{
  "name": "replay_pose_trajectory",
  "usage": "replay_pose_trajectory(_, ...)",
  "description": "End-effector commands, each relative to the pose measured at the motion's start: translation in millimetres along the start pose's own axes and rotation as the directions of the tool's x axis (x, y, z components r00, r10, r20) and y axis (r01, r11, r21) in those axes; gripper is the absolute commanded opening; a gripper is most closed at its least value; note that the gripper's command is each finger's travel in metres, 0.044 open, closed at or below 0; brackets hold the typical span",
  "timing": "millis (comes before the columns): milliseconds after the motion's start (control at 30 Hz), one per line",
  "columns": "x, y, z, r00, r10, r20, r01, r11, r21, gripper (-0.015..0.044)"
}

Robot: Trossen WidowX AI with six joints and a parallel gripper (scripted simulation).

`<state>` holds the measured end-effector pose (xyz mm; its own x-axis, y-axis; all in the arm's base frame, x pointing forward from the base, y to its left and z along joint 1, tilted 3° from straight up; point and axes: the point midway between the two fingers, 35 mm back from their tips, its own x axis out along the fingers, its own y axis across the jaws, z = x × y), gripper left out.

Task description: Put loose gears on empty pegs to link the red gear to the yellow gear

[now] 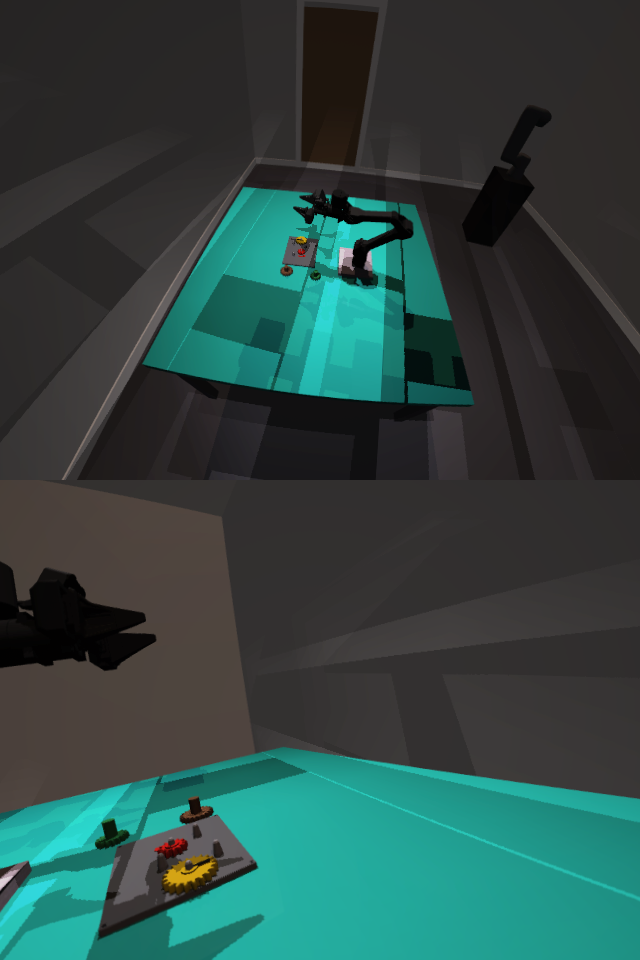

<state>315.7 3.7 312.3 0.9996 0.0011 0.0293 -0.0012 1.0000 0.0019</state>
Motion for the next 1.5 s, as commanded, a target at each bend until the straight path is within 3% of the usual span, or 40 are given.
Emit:
replay_pose_trajectory(0, 1, 1, -2, 1.0, 0.005, -0.012, -0.005, 1.0, 0.005, 0.0426)
replay_pose_trajectory(133, 12, 31, -48, 0.964, 0.097, -0.248, -0.074, 0.992, 0.102, 0.044)
replay_pose_trajectory(267, 8, 67, -103, 0.835, 0.188, -0.516, -0.095, 0.975, 0.201, 0.044)
replay_pose_trajectory(500, -45, 119, -184, 0.415, 0.221, -0.882, -0.006, 0.971, 0.24, 0.044)
replay_pose_trajectory(667, -105, 135, -217, 0.046, 0.103, -0.994, 0.075, 0.991, 0.107, 0.044)
replay_pose_trajectory(733, -120, 137, -220, -0.038, 0.059, -0.998, 0.086, 0.995, 0.055, 0.044)
replay_pose_trajectory(1467, -121, 136, -248, -0.049, 0.053, -0.997, 0.088, 0.995, 0.048, 0.044)
